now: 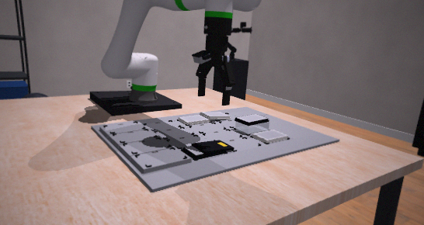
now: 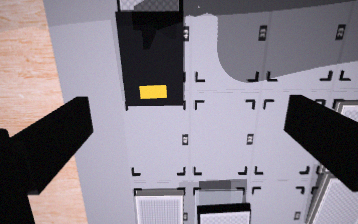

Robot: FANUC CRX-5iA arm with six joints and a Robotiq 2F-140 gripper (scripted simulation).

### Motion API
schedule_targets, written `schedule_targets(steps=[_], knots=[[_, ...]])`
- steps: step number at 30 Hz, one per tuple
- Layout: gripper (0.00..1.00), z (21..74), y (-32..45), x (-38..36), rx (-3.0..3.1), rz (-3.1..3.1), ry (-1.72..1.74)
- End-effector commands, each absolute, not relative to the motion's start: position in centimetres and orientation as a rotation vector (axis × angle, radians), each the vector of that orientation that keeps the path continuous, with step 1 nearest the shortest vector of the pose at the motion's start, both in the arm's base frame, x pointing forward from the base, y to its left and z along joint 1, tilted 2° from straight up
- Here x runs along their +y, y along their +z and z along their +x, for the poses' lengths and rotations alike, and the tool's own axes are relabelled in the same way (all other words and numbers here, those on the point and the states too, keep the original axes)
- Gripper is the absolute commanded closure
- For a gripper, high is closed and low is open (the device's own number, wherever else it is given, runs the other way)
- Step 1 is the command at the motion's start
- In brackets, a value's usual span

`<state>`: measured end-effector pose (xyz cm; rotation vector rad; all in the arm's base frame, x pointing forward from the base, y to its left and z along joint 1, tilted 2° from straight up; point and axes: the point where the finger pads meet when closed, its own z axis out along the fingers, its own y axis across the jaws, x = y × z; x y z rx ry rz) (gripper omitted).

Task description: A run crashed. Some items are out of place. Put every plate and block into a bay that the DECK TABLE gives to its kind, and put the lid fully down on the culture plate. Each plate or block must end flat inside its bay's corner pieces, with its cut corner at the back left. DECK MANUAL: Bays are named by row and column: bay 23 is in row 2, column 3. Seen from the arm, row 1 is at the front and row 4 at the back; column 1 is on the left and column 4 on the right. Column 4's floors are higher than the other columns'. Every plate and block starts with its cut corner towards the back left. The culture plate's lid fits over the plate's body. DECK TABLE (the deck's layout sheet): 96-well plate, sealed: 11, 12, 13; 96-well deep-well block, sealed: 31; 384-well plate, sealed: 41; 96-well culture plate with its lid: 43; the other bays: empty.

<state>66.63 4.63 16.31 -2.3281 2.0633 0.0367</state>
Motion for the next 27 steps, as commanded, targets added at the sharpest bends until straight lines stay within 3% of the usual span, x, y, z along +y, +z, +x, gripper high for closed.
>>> schedule_targets(steps=[1,27], knots=[[0.0,67.3,16.4,3.3,2.062,-2.327,0.034],[0.0,71.0,16.1,-4.7,2.062,-2.327,0.034]])
